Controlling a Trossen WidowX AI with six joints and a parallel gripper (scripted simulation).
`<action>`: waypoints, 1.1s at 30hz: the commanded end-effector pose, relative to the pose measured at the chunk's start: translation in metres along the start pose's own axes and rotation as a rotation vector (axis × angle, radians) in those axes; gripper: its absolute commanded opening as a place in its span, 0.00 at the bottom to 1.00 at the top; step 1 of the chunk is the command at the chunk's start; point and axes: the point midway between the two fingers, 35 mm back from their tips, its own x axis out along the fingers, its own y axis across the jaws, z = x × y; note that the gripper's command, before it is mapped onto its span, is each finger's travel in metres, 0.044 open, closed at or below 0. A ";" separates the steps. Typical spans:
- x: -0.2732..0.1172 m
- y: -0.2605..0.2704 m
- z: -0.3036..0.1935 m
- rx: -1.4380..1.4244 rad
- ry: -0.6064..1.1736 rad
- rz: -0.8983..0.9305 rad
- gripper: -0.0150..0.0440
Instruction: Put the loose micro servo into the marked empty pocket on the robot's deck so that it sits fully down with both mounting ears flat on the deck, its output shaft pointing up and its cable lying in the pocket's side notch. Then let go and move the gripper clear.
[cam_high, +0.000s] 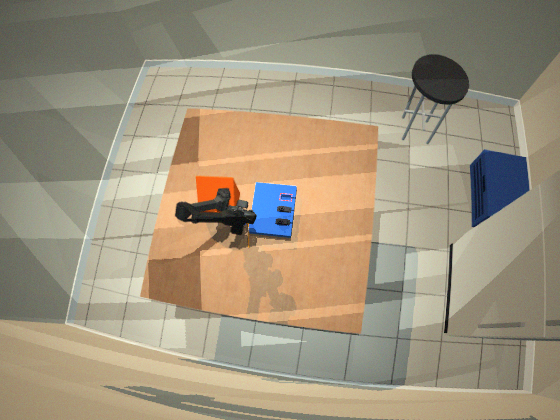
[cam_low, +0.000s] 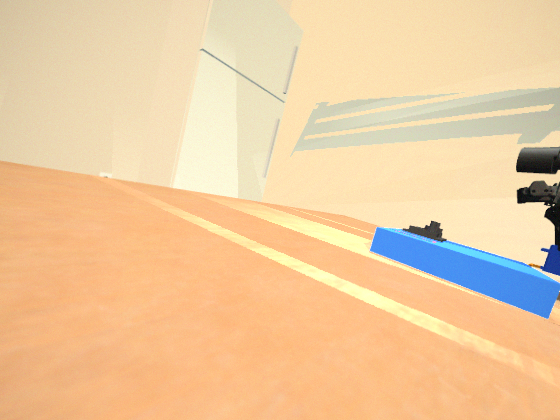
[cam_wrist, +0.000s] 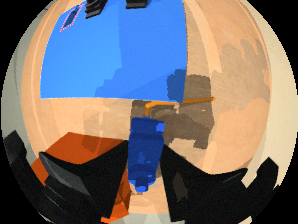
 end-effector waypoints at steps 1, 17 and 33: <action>-0.011 0.002 0.001 0.006 -0.009 -0.005 0.25; -0.032 0.011 -0.003 0.000 -0.019 -0.033 0.25; -0.032 0.015 -0.003 -0.001 -0.019 -0.033 0.25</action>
